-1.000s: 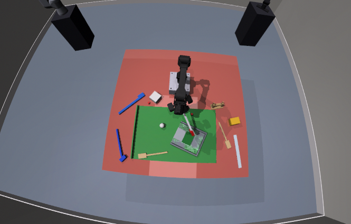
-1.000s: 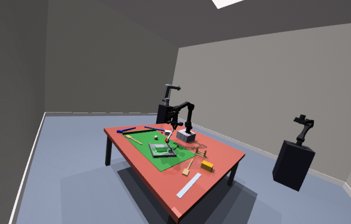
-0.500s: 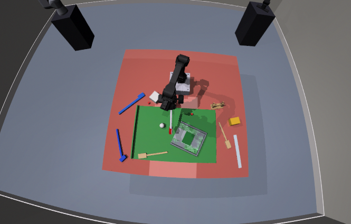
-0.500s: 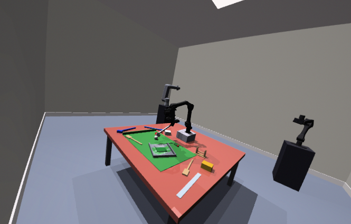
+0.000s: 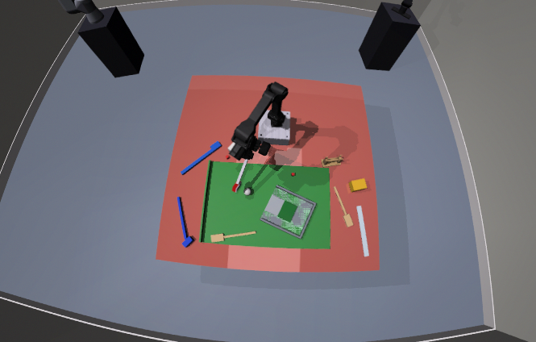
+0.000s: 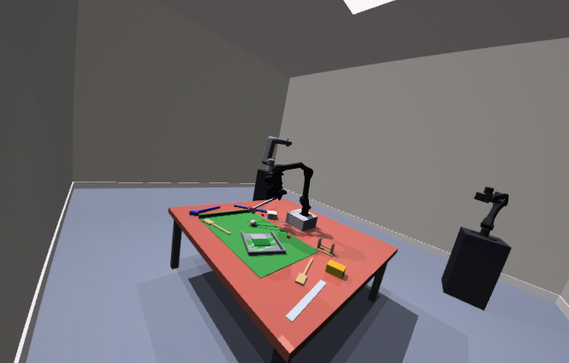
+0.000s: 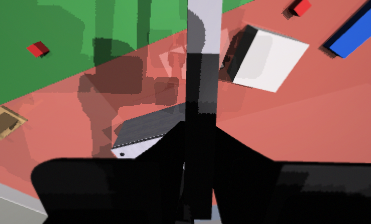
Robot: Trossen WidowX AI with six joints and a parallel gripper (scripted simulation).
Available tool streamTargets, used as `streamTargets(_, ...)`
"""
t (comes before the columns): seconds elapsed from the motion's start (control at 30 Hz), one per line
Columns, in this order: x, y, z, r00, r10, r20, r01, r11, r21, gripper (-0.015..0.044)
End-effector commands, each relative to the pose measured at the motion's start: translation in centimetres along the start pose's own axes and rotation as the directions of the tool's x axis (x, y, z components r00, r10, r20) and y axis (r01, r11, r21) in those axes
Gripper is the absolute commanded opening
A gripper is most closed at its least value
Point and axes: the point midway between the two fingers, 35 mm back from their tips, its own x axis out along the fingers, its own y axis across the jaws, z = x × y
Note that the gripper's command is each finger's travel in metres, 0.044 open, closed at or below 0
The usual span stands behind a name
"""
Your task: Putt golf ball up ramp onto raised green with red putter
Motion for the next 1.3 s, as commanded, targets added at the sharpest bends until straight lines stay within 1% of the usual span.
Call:
streamTargets(0.0, -0.2, -0.3, -0.1, 1.0, 0.0, -0.003, 0.0, 1.0, 0.027, 0.0)
streamTargets(0.13, 0.5, -0.3, 0.1, 1.0, 0.0, -0.003, 0.0, 1.0, 0.027, 0.0)
streamTargets(0.43, 3.7, -0.3, 0.9, 1.0, 0.0, -0.003, 0.0, 1.0, 0.027, 0.0)
streamTargets(0.67, 4.1, -0.3, 1.0, 1.0, 0.0, -0.003, 0.0, 1.0, 0.027, 0.0)
streamTargets(1.27, 6.6, -0.3, 1.7, 1.0, 0.0, -0.003, 0.0, 1.0, 0.027, 0.0)
